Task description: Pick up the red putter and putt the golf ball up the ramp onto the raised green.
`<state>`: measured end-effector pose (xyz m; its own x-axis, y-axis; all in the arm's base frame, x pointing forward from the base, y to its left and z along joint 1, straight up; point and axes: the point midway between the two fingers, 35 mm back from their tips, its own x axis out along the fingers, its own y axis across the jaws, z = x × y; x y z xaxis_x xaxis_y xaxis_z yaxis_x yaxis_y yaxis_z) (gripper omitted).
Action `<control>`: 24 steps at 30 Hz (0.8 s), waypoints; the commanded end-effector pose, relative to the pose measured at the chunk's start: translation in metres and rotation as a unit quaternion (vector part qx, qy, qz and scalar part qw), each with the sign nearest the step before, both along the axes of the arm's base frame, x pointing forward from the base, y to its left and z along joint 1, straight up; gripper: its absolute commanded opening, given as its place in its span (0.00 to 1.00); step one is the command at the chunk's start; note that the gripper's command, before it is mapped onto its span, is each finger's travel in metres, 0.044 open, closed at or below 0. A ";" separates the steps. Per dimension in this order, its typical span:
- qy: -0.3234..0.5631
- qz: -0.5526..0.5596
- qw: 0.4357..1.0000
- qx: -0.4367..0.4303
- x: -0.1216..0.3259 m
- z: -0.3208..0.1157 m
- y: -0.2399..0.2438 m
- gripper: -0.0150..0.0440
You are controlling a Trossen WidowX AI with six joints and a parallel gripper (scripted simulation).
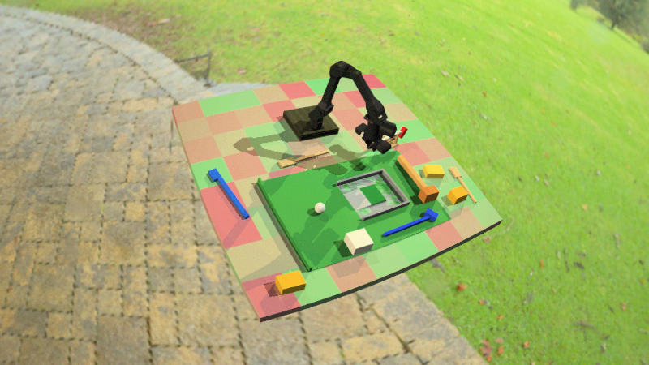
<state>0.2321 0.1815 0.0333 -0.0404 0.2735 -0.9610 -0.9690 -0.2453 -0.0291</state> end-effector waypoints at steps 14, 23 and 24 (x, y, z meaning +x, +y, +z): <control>0.000 0.000 1.000 0.000 0.003 0.031 0.002 0.25; 0.001 0.000 1.000 0.000 0.000 0.085 0.000 0.25; 0.001 0.000 1.000 0.000 -0.001 0.091 -0.001 0.25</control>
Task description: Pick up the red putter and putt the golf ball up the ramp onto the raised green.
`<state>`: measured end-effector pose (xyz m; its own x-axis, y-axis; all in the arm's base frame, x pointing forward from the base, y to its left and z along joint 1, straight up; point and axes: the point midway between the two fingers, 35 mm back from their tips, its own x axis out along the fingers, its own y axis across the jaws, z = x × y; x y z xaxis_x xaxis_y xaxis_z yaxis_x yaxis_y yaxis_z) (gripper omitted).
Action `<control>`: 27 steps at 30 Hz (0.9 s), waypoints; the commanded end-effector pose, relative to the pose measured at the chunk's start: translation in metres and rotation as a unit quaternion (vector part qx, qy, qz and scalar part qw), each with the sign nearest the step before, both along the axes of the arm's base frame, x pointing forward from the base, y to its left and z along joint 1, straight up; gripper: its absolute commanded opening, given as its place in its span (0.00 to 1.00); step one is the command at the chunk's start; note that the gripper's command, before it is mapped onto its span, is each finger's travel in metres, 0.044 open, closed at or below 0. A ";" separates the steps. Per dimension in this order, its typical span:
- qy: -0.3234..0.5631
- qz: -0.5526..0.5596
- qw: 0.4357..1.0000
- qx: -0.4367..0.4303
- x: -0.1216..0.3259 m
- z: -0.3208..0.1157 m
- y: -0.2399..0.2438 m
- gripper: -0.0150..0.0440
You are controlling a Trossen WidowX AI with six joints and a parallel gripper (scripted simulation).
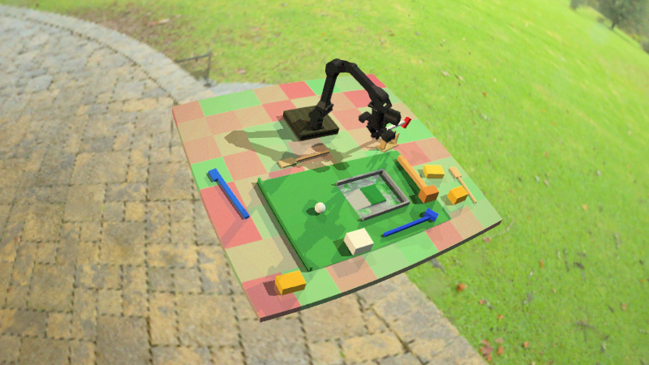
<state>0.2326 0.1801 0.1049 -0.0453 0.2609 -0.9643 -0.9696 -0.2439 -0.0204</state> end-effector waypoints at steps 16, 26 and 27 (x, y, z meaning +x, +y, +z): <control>-0.002 -0.117 0.993 -0.016 0.039 0.026 -0.047 0.25; -0.007 -0.214 0.976 -0.041 0.067 0.028 -0.102 0.25; -0.006 -0.226 0.973 -0.043 0.070 0.028 -0.108 0.25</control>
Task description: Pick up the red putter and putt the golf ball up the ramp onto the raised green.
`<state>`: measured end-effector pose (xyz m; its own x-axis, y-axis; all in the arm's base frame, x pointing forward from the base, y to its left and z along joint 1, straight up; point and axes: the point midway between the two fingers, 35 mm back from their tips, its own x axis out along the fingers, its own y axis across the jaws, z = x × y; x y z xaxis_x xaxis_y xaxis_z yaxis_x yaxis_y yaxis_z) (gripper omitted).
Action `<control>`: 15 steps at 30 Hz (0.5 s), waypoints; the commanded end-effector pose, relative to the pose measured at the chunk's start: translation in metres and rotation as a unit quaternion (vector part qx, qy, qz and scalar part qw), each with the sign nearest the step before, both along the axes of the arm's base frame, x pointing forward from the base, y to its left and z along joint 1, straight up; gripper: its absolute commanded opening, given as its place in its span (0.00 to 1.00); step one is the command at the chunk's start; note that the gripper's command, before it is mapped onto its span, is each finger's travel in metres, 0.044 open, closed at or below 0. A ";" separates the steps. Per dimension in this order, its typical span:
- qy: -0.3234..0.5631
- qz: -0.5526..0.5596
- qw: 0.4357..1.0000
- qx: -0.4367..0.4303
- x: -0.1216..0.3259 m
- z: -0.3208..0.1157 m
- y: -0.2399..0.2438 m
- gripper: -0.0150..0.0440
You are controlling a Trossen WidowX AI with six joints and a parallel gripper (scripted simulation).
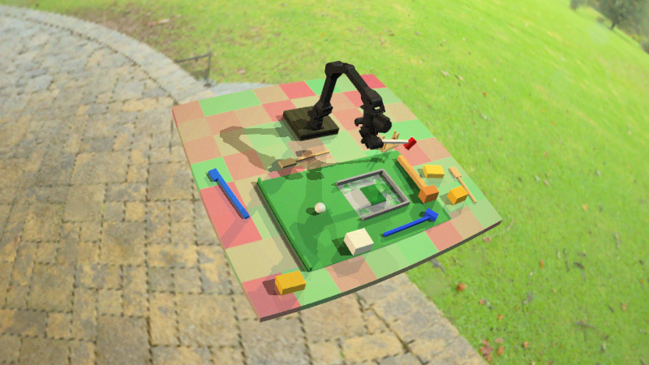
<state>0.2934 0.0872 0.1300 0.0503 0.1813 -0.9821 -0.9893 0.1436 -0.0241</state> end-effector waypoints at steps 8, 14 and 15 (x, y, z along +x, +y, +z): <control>0.000 -0.123 0.992 -0.017 0.026 0.005 -0.061 0.25; -0.003 -0.195 0.980 -0.032 0.035 0.006 -0.100 0.25; -0.003 -0.206 0.978 -0.034 0.036 0.007 -0.106 0.25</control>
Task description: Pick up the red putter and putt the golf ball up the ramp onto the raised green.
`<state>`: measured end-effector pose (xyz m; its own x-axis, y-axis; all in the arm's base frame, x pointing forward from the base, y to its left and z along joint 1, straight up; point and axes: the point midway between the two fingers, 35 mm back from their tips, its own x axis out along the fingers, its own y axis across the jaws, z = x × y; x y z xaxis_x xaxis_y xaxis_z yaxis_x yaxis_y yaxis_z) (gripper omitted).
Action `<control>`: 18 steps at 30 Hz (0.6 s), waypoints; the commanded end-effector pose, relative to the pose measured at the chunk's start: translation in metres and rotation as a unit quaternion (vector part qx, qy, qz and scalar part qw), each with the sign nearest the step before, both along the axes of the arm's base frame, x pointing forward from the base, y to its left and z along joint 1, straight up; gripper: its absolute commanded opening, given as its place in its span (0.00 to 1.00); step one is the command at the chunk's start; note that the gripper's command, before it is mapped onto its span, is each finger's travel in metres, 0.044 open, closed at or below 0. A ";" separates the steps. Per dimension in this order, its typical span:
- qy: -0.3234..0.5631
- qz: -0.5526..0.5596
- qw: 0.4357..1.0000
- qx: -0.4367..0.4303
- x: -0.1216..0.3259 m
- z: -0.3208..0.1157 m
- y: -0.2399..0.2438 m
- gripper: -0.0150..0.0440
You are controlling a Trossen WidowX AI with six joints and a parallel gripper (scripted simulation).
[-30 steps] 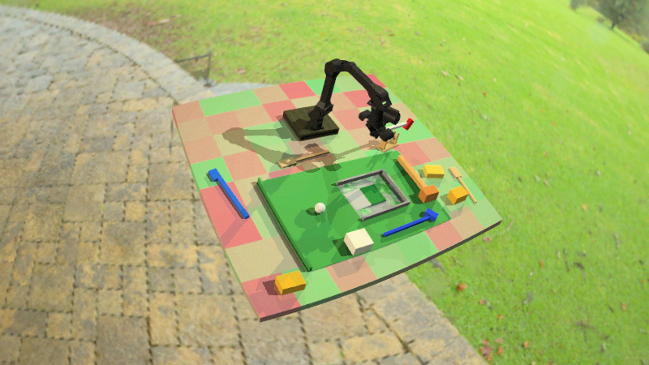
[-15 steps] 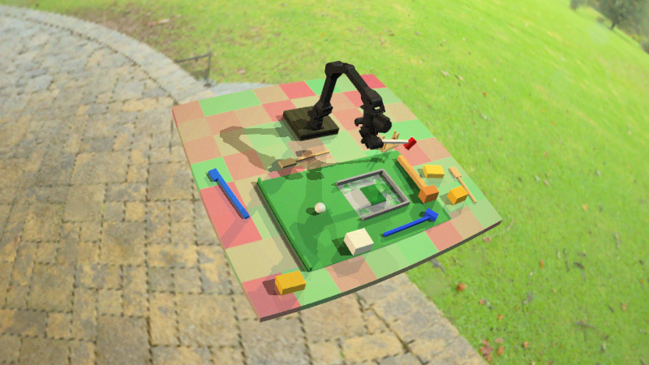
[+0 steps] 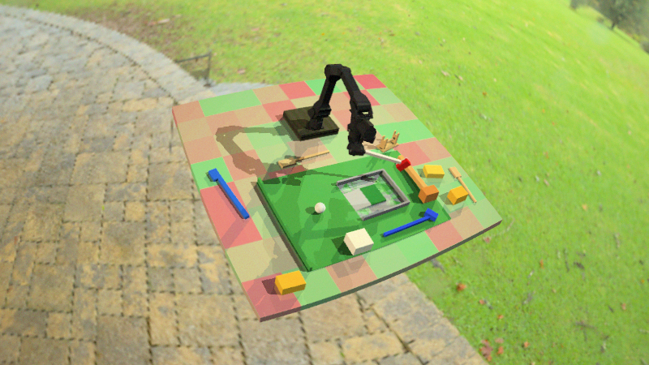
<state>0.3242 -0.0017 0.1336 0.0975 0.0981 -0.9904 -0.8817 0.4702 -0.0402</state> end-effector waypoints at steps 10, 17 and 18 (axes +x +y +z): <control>0.006 -0.151 0.988 -0.014 0.008 0.008 -0.081 0.25; 0.015 -0.231 0.973 -0.017 0.002 0.011 -0.125 0.25; 0.016 -0.243 0.970 -0.017 0.000 0.011 -0.132 0.25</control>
<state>0.3261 -0.1151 0.1412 0.0906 0.0263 -0.9955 -0.6131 0.7893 -0.0350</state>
